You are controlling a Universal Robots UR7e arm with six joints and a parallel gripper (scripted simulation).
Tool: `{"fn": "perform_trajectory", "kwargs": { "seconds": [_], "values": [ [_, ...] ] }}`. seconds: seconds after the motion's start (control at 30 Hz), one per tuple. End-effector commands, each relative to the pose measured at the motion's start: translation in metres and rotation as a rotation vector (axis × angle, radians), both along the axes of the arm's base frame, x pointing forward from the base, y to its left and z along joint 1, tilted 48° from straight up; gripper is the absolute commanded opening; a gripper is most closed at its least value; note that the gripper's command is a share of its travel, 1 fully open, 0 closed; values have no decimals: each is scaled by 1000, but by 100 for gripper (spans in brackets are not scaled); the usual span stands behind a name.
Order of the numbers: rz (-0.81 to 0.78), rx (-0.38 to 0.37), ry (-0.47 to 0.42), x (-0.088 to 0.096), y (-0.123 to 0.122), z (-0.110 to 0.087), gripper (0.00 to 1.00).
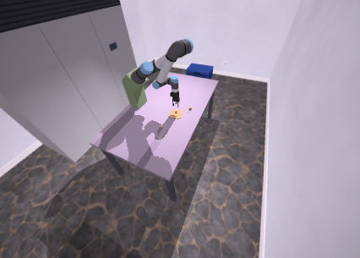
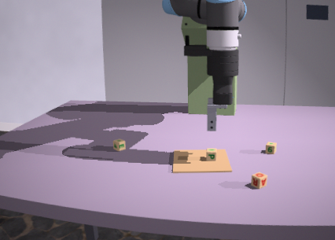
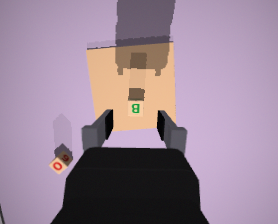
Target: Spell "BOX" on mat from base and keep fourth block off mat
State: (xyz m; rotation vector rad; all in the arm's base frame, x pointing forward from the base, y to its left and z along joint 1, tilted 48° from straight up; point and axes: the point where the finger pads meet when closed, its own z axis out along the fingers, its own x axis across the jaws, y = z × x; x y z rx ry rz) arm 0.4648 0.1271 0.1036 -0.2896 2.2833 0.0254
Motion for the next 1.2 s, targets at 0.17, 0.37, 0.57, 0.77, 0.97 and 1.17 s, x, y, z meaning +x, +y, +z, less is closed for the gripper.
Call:
{"fn": "perform_trajectory", "kwargs": {
  "seconds": [0.17, 0.37, 0.57, 0.77, 0.97, 1.17],
  "values": [
    [0, 0, -1, 0, 0, 0, 100],
    [0, 0, -1, 0, 0, 0, 100],
    [0, 0, -1, 0, 0, 0, 100],
    [0, 0, -1, 0, 0, 0, 100],
    [0, 0, -1, 2, 0, -2, 100],
    [0, 0, -1, 5, 1, -4, 100]
  ]
}}
